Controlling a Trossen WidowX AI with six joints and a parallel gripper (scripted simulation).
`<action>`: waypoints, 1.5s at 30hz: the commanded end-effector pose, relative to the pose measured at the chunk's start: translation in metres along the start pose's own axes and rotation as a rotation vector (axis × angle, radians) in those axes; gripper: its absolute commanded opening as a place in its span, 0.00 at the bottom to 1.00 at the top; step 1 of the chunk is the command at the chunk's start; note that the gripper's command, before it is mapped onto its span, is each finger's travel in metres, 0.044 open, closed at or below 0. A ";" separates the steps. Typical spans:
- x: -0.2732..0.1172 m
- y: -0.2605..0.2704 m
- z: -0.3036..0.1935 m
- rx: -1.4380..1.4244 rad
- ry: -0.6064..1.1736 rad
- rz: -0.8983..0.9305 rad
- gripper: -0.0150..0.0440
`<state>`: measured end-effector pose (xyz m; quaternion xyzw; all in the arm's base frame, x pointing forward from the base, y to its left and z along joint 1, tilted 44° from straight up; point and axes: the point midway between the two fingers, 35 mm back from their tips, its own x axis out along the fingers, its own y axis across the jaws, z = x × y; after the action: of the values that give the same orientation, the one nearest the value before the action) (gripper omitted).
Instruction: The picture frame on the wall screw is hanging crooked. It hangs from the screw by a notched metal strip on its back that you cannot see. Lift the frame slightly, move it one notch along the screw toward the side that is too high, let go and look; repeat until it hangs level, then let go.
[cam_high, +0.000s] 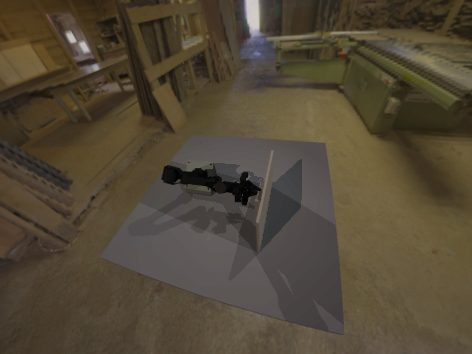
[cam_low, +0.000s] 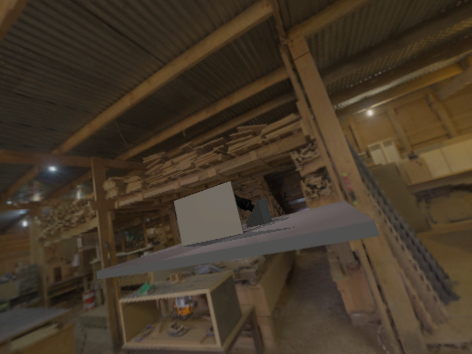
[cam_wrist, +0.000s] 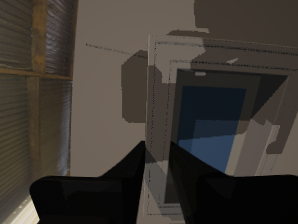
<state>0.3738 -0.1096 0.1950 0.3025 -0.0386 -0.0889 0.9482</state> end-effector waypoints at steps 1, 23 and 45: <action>0.000 0.004 0.000 0.002 0.000 0.007 0.25; 0.000 0.009 0.000 0.002 0.000 0.007 0.25; 0.000 0.007 0.000 0.002 0.000 0.007 0.25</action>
<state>0.3743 -0.1061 0.1976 0.3031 -0.0377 -0.0924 0.9477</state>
